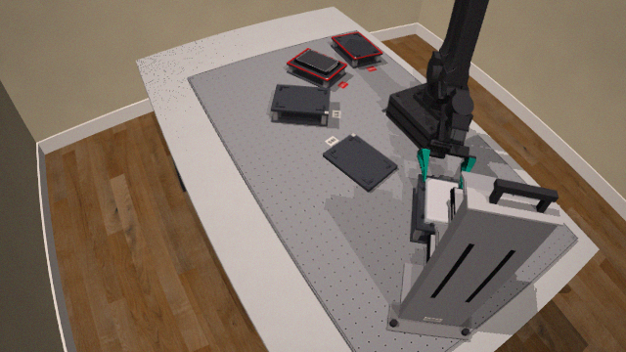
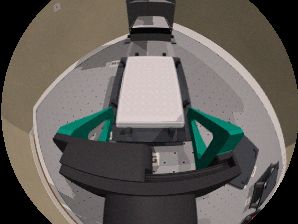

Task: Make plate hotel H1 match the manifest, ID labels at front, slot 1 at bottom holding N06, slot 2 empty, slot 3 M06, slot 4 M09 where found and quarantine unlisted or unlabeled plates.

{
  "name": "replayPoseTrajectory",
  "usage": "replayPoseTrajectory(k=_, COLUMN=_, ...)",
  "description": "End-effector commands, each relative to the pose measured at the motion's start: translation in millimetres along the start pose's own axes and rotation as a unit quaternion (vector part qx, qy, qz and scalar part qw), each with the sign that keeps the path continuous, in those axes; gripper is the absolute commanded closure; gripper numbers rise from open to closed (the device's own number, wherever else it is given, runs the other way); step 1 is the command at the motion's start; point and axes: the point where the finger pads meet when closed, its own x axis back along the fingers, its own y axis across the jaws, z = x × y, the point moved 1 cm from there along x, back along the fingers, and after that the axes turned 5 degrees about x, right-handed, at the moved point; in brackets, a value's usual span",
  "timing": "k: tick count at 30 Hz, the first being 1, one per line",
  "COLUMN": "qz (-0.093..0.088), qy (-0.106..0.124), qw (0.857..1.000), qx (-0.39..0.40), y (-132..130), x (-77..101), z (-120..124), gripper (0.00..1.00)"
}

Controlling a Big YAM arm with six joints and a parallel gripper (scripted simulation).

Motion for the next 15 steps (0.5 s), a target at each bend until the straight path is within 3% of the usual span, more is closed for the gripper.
replayPoseTrajectory(k=1, qz=-0.003, qy=-0.013, qw=1.0, qx=-0.004, y=2, x=8.8, z=-20, gripper=0.0)
replayPoseTrajectory(k=7, qz=-0.002, qy=-0.03, qw=1.0, qx=-0.006, y=1, x=8.0, z=-48, gripper=0.0)
replayPoseTrajectory(k=15, qz=0.0, qy=-0.026, qw=1.0, qx=-0.006, y=-2, x=16.9, z=-52, gripper=0.0)
